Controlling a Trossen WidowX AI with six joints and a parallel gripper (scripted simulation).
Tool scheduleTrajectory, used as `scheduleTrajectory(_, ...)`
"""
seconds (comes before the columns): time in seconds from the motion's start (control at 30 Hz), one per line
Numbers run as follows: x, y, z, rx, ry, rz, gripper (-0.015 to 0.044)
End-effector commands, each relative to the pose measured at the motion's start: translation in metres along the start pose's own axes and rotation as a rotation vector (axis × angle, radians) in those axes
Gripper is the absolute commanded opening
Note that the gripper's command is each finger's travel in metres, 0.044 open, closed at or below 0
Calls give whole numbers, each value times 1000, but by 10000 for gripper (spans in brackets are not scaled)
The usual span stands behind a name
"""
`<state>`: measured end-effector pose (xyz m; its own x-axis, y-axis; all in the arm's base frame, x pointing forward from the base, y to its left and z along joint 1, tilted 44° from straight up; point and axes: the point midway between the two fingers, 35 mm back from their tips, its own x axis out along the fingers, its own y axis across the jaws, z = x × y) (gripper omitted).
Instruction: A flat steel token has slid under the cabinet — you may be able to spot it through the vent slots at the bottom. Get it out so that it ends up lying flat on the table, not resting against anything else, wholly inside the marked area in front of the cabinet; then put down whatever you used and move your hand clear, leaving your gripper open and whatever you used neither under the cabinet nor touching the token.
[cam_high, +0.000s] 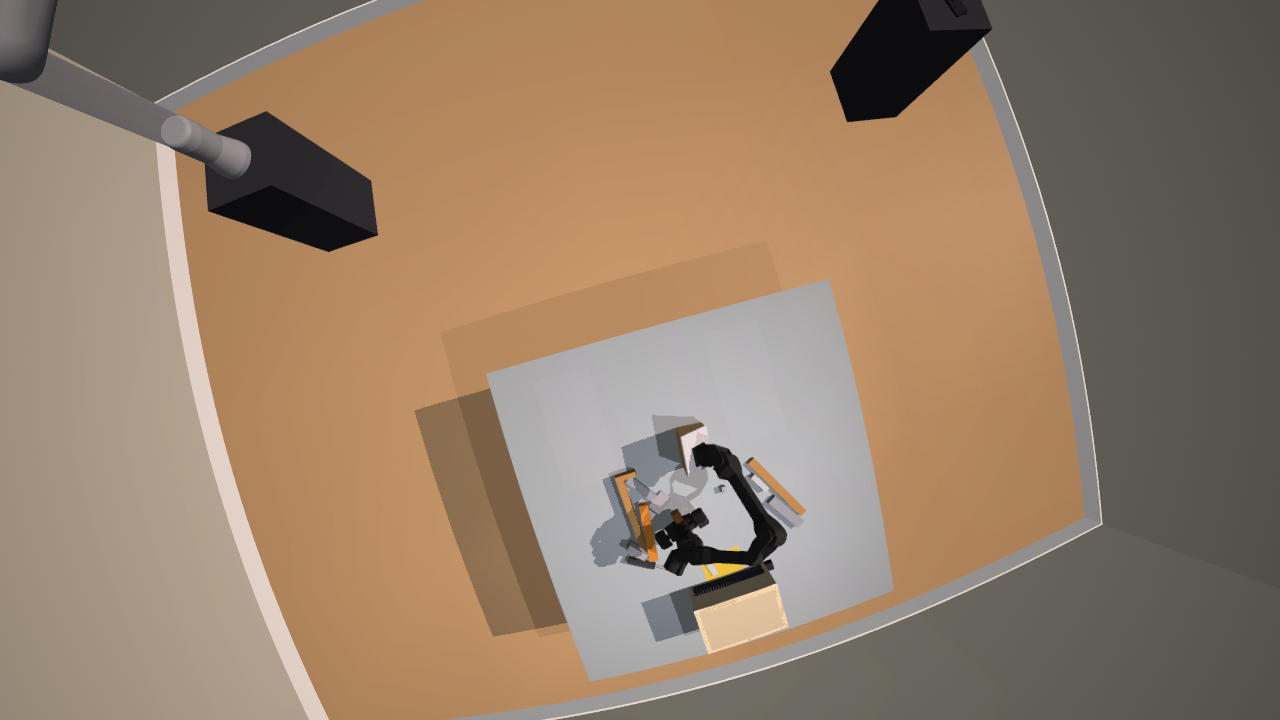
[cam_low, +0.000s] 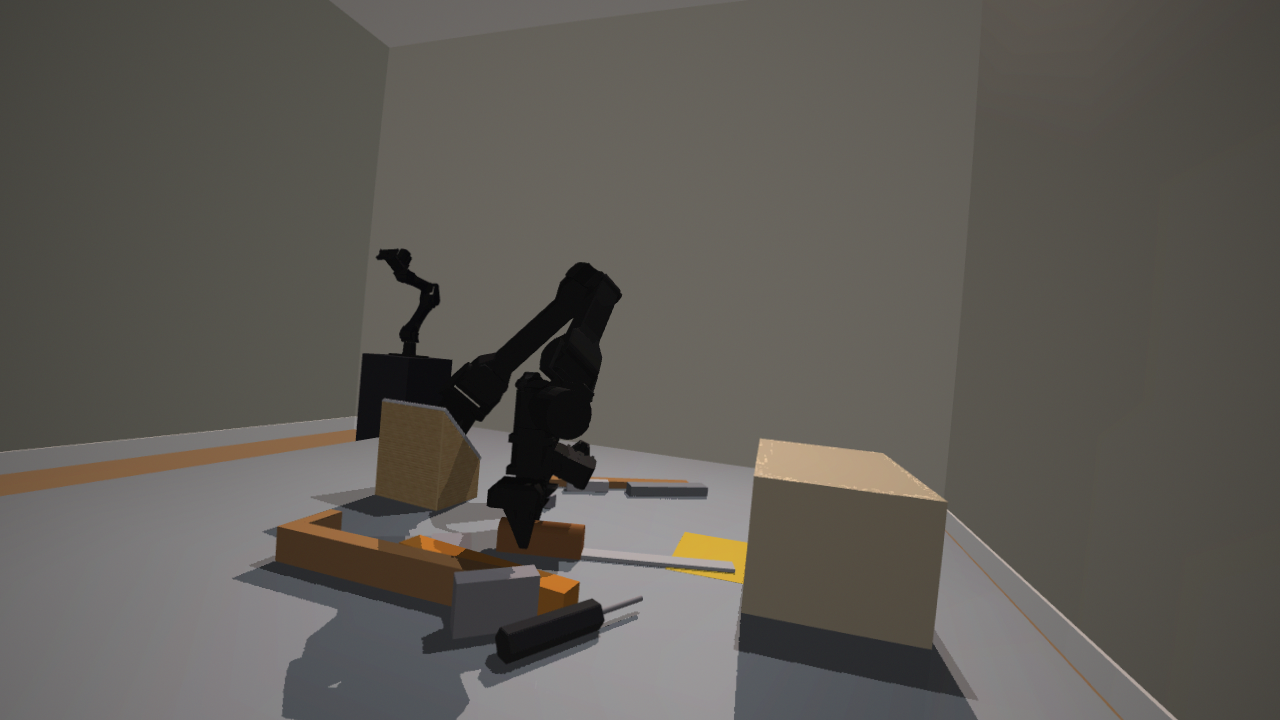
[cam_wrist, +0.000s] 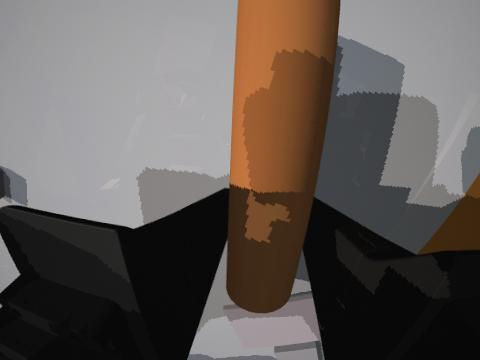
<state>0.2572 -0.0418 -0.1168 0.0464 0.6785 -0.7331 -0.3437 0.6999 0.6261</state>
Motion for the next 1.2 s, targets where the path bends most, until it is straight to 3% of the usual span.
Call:
scheduleTrajectory(0.0,0,0,0,20,0,0,0)
scheduleTrajectory(1.17,-2,-1,-2,308,2,1,0)
